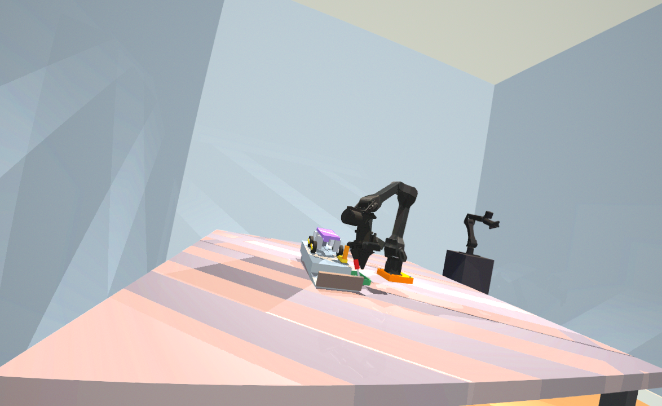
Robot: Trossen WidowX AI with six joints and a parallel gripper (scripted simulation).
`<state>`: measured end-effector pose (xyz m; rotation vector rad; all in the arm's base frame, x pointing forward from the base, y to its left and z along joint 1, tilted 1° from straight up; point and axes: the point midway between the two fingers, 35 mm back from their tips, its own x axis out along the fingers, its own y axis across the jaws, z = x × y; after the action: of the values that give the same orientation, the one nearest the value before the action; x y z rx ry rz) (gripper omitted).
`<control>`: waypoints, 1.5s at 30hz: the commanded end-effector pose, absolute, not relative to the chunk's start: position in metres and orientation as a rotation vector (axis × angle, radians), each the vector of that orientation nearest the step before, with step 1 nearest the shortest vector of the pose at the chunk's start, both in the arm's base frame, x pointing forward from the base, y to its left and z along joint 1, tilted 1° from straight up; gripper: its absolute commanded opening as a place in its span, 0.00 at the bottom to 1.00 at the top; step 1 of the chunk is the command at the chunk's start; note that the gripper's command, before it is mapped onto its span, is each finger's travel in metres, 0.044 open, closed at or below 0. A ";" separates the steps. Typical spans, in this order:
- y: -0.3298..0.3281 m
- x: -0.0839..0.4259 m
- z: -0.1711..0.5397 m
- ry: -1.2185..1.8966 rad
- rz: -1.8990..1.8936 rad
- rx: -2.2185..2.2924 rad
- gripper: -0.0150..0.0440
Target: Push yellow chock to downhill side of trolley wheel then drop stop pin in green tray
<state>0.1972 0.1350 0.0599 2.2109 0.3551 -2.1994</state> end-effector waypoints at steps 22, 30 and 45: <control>0.120 0.200 0.052 0.365 -2.197 2.211 0.58; 0.115 0.201 0.049 0.365 -2.197 2.211 0.58; 0.107 0.203 0.043 0.364 -2.196 2.211 0.58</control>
<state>0.2030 0.1081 0.0449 2.2145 0.3552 -2.1946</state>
